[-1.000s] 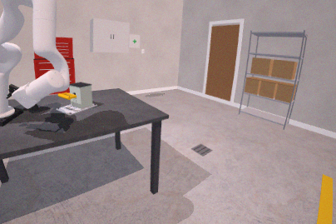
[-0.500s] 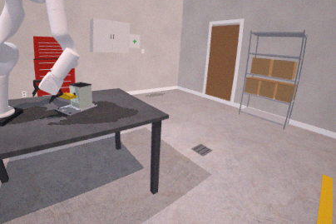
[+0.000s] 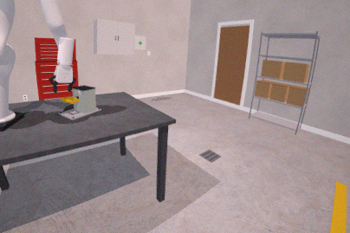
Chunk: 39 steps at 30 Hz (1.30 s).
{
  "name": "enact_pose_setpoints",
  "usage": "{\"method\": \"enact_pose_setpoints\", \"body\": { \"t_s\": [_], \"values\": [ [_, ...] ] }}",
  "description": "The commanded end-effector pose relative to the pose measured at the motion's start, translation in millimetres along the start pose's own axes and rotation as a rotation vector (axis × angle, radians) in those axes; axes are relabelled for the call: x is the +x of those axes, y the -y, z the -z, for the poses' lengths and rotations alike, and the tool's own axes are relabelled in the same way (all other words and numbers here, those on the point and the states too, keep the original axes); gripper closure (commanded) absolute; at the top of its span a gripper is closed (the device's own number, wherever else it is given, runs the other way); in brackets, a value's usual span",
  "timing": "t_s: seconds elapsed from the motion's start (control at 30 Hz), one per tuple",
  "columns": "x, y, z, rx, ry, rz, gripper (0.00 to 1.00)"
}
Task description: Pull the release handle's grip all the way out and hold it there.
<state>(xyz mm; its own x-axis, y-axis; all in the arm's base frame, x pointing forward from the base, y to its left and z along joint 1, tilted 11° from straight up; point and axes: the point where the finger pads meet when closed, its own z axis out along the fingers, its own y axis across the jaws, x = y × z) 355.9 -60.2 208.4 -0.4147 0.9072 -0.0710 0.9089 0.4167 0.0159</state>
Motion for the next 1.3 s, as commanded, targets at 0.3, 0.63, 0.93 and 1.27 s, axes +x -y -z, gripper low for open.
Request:
{"method": "enact_pose_setpoints", "body": {
  "t_s": [0.3, 0.63, 0.93, 1.27],
  "values": [
    [27.3, -32.0, 14.6, -0.119, 0.064, 0.081, 1.00],
    [27.3, -32.0, 14.6, -0.119, 0.064, 0.081, 1.00],
    [27.3, -32.0, 14.6, -0.119, 0.064, 0.081, 1.00],
    [27.3, -32.0, 14.6, -0.119, 0.064, 0.081, 1.00]
  ]
}}
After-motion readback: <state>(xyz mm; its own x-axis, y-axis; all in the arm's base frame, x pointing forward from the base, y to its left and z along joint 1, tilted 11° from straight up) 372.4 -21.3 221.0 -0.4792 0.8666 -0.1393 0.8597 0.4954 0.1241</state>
